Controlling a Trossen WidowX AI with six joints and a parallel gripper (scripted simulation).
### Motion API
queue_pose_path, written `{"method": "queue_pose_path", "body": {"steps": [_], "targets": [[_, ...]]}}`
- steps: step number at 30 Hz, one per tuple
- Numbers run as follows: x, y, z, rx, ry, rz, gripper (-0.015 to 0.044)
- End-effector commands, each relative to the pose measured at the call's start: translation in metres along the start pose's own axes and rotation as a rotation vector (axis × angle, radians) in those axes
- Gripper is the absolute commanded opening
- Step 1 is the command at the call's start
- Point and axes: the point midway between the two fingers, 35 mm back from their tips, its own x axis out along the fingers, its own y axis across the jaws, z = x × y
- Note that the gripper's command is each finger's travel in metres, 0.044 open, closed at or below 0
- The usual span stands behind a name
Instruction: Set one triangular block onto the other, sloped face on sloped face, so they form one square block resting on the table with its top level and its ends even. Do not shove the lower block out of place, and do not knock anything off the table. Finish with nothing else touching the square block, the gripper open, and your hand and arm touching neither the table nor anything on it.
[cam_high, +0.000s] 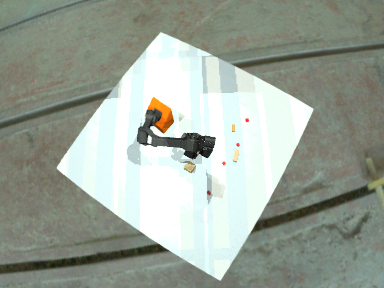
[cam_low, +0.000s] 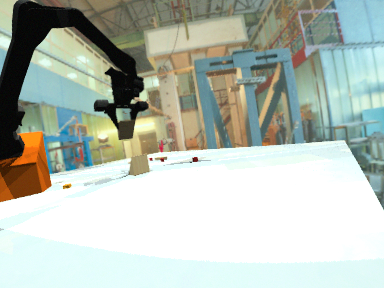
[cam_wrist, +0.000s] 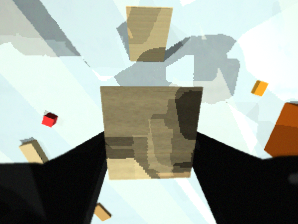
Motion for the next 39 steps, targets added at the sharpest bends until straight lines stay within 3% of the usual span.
{"method": "queue_pose_path", "body": {"steps": [1, 28, 39], "targets": [[-0.001, 0.001, 0.007, -0.007, -0.005, 0.001, 0.0], [0.096, -0.003, 0.052, -0.006, -0.011, 0.001, 0.0], [0.099, -0.004, 0.055, -0.003, -0.009, -0.001, 0.0]]}}
